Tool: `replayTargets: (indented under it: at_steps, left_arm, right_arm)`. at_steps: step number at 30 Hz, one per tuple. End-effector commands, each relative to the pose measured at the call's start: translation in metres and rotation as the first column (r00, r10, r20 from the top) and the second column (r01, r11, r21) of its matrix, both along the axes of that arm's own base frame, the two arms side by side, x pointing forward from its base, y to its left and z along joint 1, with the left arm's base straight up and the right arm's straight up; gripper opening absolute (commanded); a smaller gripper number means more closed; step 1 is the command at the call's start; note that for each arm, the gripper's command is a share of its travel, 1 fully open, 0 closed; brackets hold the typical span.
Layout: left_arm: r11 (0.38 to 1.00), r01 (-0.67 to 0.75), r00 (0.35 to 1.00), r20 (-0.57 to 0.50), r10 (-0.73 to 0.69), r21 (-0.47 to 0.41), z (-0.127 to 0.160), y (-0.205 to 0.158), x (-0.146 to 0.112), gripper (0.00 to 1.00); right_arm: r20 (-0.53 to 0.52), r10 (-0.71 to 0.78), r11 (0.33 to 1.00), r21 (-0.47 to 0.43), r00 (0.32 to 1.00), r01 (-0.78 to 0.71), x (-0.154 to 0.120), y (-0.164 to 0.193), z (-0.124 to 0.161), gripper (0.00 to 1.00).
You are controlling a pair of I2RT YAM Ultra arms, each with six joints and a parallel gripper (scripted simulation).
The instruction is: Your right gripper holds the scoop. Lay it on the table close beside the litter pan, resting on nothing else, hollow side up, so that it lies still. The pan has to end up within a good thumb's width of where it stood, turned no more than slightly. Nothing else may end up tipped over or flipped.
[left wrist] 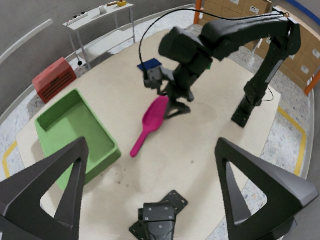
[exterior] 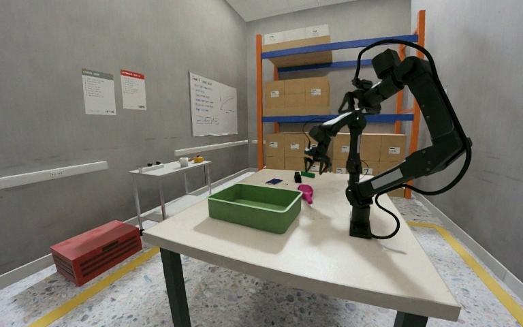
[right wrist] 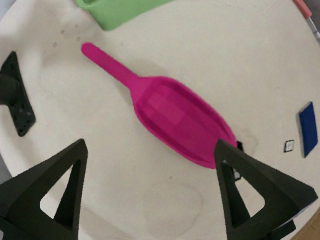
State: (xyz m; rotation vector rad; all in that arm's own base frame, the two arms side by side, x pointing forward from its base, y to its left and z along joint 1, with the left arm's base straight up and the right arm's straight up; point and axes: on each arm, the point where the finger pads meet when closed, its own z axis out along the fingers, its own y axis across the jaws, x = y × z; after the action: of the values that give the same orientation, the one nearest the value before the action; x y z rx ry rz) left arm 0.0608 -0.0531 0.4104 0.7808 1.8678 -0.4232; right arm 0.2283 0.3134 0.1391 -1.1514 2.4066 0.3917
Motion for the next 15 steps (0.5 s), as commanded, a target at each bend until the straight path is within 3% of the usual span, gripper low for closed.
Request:
replayTargets:
  at_steps: [1, 8, 15]
  left_arm:
    - [1.0, 0.002, 1.0, -0.014, -0.002, 0.013, -0.006, 0.002, -0.003, 1.0]
    - [1.0, 0.002, 1.0, -0.014, -0.002, 0.013, -0.006, 0.002, -0.003, 1.0]
    - [1.0, 0.002, 1.0, -0.014, -0.002, 0.013, -0.006, 0.002, -0.003, 1.0]
  right_arm:
    - [0.007, 0.01, 1.0, 0.017, 1.0, -0.01, -0.004, 0.005, 0.04, 1.0]
    - [0.026, 0.035, 0.998, 0.043, 0.999, -0.036, 0.0, 0.016, 0.076, 1.0]
    - [0.051, 0.022, 0.997, 0.071, 0.998, -0.025, 0.008, 0.021, 0.089, 1.0]
